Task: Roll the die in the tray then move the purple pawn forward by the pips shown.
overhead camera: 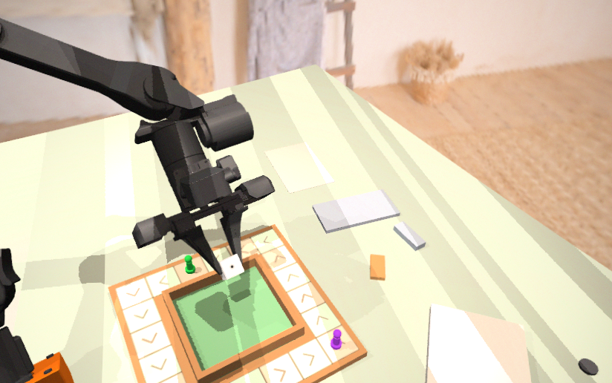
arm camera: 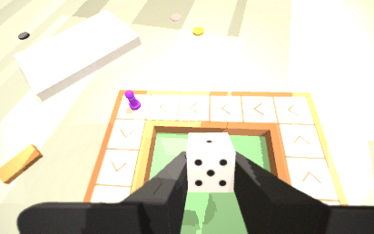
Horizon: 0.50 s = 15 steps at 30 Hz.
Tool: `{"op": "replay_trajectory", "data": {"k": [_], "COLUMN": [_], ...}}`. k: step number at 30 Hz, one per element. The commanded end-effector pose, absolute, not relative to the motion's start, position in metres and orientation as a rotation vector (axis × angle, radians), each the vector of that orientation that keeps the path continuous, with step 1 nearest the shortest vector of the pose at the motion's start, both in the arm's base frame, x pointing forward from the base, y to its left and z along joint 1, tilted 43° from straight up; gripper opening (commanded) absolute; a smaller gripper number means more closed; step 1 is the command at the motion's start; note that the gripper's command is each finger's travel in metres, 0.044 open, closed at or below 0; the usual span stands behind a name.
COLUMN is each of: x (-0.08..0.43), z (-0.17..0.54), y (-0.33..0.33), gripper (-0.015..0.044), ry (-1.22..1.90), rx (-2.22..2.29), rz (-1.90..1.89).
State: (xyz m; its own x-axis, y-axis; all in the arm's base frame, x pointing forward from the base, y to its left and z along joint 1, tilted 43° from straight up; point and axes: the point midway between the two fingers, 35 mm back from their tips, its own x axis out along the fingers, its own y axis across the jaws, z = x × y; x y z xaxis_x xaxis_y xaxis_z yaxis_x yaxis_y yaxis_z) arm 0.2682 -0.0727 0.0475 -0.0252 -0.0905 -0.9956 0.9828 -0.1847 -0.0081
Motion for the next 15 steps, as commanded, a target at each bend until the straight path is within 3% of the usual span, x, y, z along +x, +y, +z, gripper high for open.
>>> {"op": "replay_trajectory", "data": {"k": [1, 13, 15], "x": [0.2649, 0.266, 0.266], "z": [0.0517, 0.0506, 0.0506], "y": [-0.073, -0.0723, -0.0723], "gripper": [0.0, 0.0, 0.0053], "ry": [1.065, 1.064, 1.064], "rx": [1.256, 1.262, 1.262], "rz": [-1.409, -1.404, -1.404]}}
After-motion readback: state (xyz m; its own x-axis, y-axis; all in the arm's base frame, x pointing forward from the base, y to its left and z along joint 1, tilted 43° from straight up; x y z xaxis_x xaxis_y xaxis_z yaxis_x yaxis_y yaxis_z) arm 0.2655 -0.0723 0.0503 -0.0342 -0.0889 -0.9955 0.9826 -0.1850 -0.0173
